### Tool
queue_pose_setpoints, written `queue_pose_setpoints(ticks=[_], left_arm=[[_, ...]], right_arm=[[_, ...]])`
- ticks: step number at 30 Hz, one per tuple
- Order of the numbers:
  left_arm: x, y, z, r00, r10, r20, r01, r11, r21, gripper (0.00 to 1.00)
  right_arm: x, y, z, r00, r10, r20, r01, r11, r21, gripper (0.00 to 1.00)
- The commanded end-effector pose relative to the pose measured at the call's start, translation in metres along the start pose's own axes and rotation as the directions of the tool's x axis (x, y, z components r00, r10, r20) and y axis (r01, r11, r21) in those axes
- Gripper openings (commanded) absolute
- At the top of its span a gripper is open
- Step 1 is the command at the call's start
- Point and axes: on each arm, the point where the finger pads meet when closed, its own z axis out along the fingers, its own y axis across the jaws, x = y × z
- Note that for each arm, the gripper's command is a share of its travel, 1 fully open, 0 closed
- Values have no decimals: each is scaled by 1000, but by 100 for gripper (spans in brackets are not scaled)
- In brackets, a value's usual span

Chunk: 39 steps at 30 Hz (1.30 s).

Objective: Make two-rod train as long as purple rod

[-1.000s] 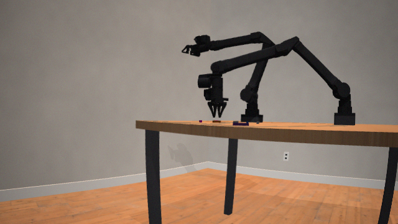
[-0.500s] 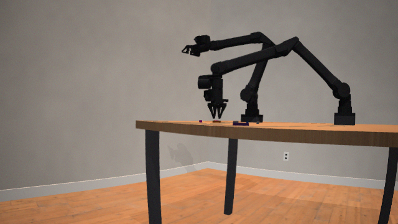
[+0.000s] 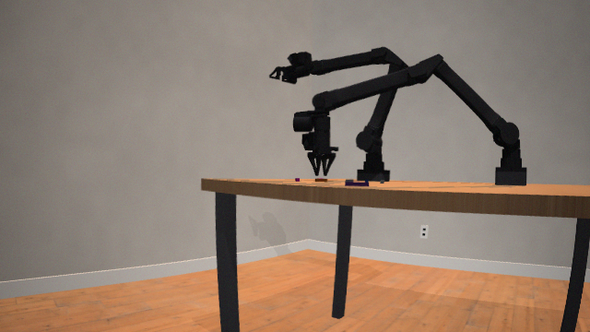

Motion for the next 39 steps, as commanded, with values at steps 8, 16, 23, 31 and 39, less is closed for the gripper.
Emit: queue_pose_setpoints(ticks=[8,16,23,31,39], left_arm=[[1,10,-6,1000,3,17,-3,1000,-16,34],[1,10,-6,1000,3,17,-3,1000,-16,34],[1,10,-6,1000,3,17,-3,1000,-16,34],[3,13,-22,999,1,33,0,999,-32,34],[6,14,-26,999,1,37,0,999,-37,34]], right_arm=[[-19,-7,-9,999,8,45,-9,1000,14,100],[-19,-7,-9,999,8,45,-9,1000,14,100],[-19,-7,-9,999,8,45,-9,1000,14,100],[-19,-7,-9,999,8,45,-9,1000,14,100],[-19,-7,-9,999,8,45,-9,1000,14,100]])
